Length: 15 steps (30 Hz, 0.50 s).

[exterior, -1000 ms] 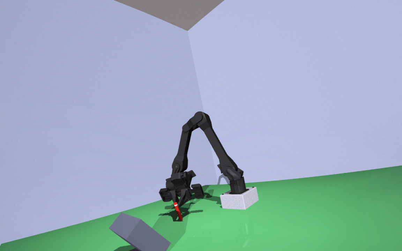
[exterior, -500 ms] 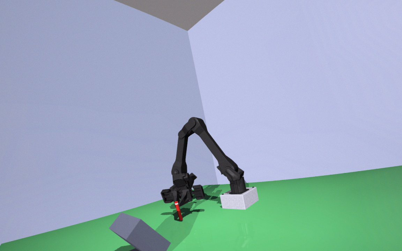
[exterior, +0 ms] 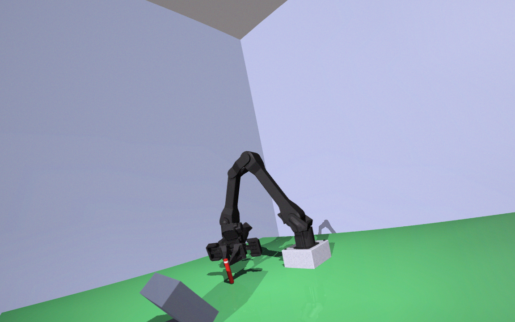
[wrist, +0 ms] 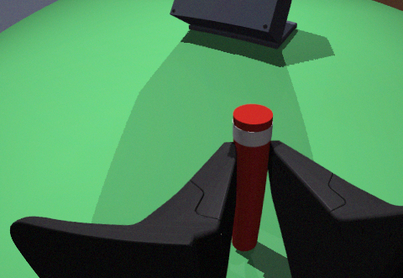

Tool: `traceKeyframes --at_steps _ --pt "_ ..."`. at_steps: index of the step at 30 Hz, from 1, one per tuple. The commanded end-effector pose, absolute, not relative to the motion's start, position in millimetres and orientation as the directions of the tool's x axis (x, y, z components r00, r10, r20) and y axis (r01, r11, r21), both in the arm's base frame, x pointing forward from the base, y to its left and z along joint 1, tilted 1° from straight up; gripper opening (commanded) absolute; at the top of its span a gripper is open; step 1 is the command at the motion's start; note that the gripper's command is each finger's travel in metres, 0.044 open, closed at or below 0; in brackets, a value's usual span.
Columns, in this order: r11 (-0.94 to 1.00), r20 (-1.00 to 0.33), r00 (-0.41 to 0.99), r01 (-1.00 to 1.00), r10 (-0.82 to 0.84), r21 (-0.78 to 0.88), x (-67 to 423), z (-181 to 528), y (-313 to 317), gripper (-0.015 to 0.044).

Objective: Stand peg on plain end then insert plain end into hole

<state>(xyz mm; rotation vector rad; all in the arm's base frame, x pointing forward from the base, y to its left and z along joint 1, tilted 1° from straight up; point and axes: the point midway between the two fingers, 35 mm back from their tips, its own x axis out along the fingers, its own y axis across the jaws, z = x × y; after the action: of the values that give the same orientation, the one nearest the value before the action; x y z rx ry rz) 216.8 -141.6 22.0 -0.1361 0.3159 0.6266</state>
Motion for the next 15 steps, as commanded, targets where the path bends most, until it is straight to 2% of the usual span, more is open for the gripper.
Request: traceKeyframes --at_steps 1,15 --pt "0.803 -0.33 0.764 -0.595 0.554 -0.03 216.8 20.1 -141.5 0.005" --pt "0.803 -0.332 0.765 -0.595 0.552 -0.038 217.3 17.6 -142.6 0.005"
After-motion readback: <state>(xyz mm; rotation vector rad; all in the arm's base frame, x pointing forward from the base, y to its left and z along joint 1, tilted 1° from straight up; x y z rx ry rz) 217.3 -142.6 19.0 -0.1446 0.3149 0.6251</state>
